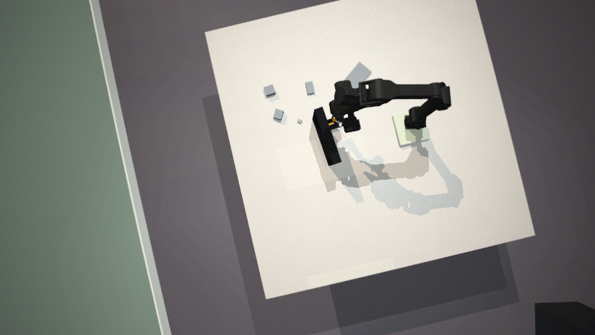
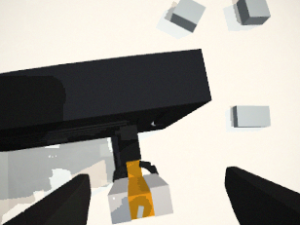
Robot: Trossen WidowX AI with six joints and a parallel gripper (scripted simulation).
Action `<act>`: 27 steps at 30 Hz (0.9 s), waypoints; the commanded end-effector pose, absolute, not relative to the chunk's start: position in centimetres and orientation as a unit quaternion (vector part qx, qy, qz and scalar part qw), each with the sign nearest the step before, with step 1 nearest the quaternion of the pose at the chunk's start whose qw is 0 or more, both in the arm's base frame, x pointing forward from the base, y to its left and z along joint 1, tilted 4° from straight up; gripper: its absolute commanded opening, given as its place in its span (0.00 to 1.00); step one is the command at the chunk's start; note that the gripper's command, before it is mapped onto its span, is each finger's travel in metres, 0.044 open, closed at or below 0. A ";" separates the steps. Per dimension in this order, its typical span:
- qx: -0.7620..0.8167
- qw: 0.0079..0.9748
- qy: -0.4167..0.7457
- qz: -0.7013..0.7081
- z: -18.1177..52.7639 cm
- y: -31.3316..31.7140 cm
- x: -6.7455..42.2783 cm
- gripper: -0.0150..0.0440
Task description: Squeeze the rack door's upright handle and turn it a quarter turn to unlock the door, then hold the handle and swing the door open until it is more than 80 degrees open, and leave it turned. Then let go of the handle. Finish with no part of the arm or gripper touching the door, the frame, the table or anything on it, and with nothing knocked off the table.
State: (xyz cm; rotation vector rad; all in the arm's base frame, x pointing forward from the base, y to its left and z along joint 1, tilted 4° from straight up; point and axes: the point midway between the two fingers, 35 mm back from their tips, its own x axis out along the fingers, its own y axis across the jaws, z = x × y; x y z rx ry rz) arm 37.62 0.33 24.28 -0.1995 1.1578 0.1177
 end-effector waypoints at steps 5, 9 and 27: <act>-0.106 0.790 0.600 0.069 23.6 0.4 37.1 0.76; -0.110 0.766 0.628 0.078 23.3 0.5 36.8 0.76; -0.117 0.731 0.666 0.086 21.4 0.5 36.6 0.76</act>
